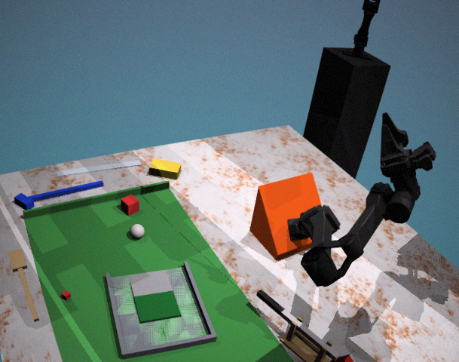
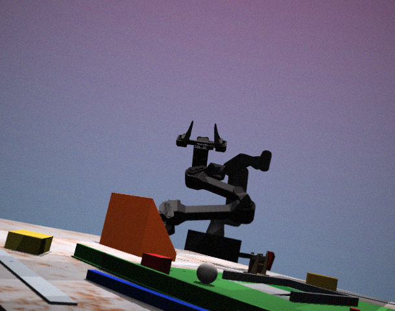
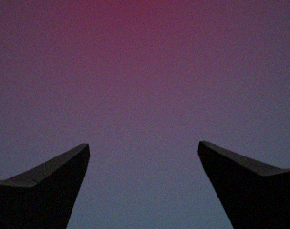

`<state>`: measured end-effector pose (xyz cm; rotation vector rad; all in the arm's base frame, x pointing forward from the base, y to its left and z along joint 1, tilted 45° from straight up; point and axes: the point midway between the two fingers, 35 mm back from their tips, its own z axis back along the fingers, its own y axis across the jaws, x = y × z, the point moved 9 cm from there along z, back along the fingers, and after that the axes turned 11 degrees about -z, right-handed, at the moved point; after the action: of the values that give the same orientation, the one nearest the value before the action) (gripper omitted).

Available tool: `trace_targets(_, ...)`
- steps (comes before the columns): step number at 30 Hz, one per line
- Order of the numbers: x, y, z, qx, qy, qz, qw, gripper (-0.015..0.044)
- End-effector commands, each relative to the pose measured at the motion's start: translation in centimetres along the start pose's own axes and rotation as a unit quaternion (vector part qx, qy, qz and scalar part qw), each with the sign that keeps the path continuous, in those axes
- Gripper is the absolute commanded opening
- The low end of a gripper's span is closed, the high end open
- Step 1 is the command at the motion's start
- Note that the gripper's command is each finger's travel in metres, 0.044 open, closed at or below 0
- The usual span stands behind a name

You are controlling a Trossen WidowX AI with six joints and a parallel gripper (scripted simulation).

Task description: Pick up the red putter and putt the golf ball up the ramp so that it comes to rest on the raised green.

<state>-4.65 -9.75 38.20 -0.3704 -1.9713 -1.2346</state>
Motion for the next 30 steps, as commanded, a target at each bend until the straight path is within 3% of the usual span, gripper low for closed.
trace_targets(1, 0.0, 0.0, 0.0, 0.001, 0.0, 0.0, 1.0, 0.0426)
trace_targets(6, 0.8, -1.3, -1.6, 0.036, 0.017, 0.018, 0.999, 0.044)
trace_targets(15, -1.0, -4.1, -8.5, 0.121, 0.118, 0.045, 0.985, 0.044)
trace_targets(24, -8.5, -3.6, -15.0, 0.22, 0.264, 0.104, 0.933, 0.044)
trace_targets(30, -14.6, -1.5, -16.6, 0.304, 0.358, 0.16, 0.868, 0.044)
